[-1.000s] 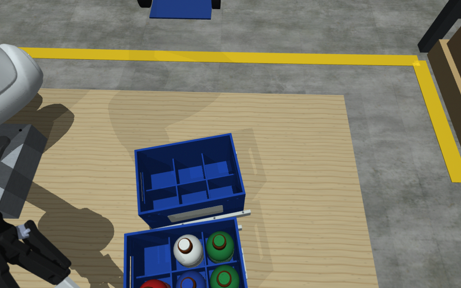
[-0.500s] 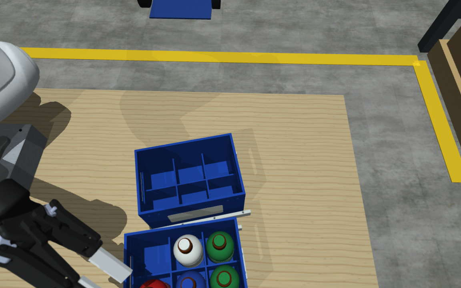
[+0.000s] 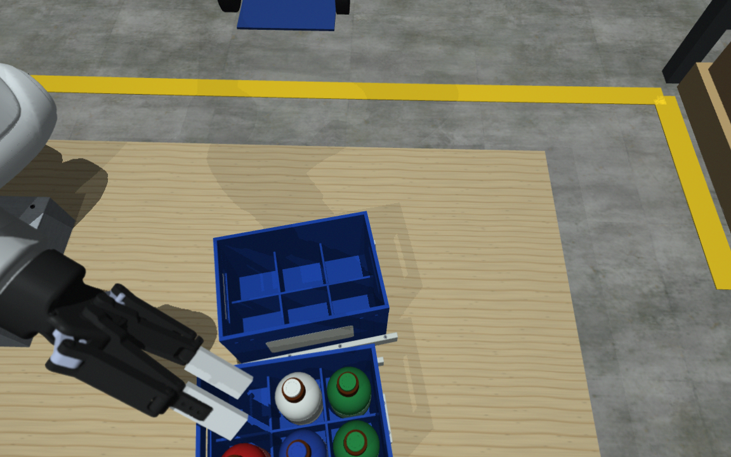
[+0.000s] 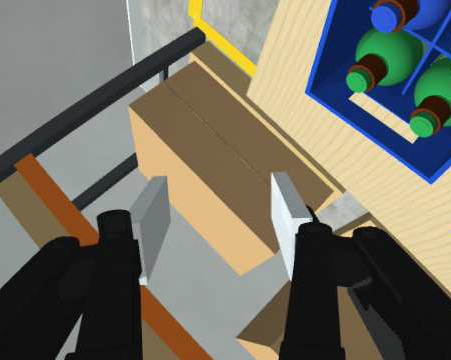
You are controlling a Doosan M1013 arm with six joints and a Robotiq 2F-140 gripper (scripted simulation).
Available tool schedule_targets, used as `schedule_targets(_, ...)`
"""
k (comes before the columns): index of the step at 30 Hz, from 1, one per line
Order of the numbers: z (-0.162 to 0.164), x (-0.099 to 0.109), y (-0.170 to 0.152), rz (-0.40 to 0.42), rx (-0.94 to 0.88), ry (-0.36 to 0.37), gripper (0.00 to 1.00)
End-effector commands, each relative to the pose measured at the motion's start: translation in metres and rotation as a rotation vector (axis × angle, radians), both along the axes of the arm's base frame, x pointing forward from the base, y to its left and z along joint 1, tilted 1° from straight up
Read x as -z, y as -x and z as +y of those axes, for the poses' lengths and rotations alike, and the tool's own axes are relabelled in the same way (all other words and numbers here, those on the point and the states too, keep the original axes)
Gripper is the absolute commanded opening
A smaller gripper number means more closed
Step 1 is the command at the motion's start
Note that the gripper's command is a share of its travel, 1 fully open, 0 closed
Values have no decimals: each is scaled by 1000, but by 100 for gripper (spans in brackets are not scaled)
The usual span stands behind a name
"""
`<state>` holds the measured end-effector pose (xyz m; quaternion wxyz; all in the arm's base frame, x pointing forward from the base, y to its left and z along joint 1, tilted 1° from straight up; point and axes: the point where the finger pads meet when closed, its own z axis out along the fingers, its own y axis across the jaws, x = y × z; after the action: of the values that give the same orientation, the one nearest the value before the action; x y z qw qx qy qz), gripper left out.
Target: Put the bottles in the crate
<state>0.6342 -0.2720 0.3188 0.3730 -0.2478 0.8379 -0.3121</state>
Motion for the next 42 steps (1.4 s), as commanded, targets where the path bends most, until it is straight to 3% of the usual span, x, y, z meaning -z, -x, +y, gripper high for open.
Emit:
schedule_targets(1,12,-1,-9,-19,-25,1,38)
schedule_targets(8,32,-3,-24,-19,-25,1,38)
schedule_targets(13,54,-4,-36,7,-186,14,38)
schedule_targets(23,89,-6,-55,7,-186,14,38)
schedule_targets(28,113,-7,-63,39,-344,29,38)
schedule_targets(37,145,-7,-76,39,-344,29,38)
schedule_targets(42,170,-7,-82,78,-498,46,38)
